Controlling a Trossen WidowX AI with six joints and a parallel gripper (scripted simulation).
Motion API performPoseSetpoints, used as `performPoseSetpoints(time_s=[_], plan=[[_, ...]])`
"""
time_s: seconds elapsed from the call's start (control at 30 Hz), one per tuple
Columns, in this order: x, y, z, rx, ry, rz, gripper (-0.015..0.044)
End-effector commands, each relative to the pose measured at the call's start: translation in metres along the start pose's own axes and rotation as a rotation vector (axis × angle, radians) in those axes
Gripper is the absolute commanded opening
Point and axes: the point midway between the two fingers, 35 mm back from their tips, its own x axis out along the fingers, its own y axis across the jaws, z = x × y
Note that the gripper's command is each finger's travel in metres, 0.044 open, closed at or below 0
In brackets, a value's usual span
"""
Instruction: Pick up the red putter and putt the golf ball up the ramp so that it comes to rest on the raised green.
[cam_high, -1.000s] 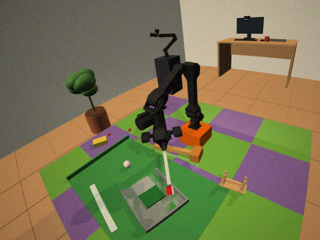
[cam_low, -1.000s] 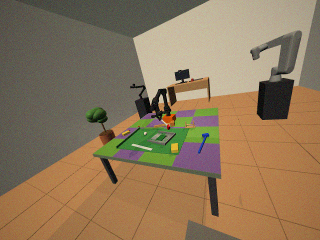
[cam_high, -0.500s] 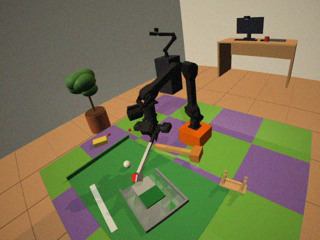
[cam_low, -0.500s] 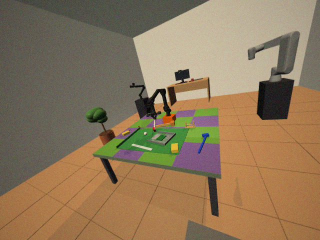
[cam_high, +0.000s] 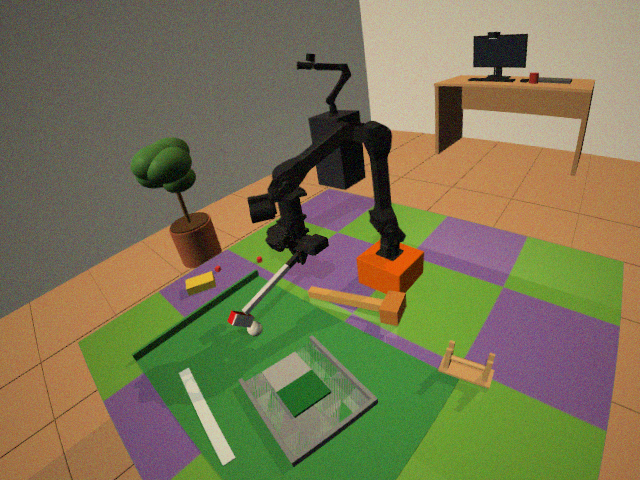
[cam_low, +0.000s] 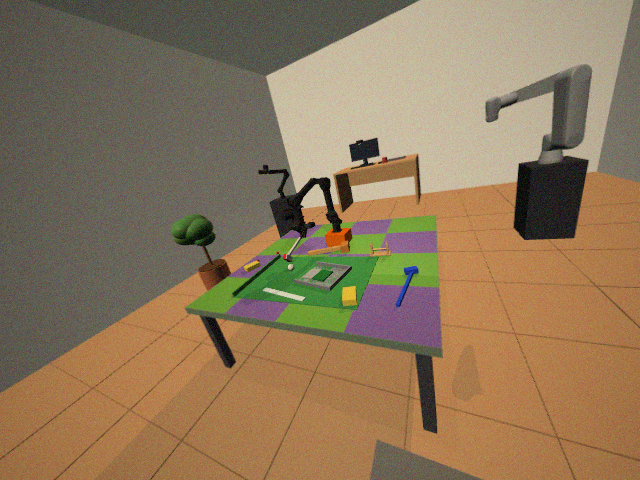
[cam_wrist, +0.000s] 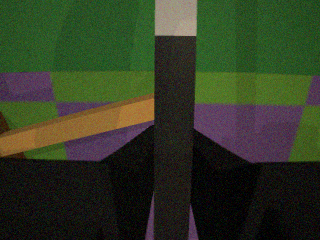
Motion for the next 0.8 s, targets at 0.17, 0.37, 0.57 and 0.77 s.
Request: performPoseSetpoints(time_s=[0.17,0.37,0.57,0.77], plan=[[-0.005,-0.034,-0.029,0.221,0.025,-0.022,0.0],[-0.003,-0.034,-0.029,0.221,0.025,-0.022,0.0],[0.019,-0.034,-0.03,0.221,0.025,-0.022,0.0],[0.035,-0.034,-0.031,0.221,0.025,-0.022,0.0]])
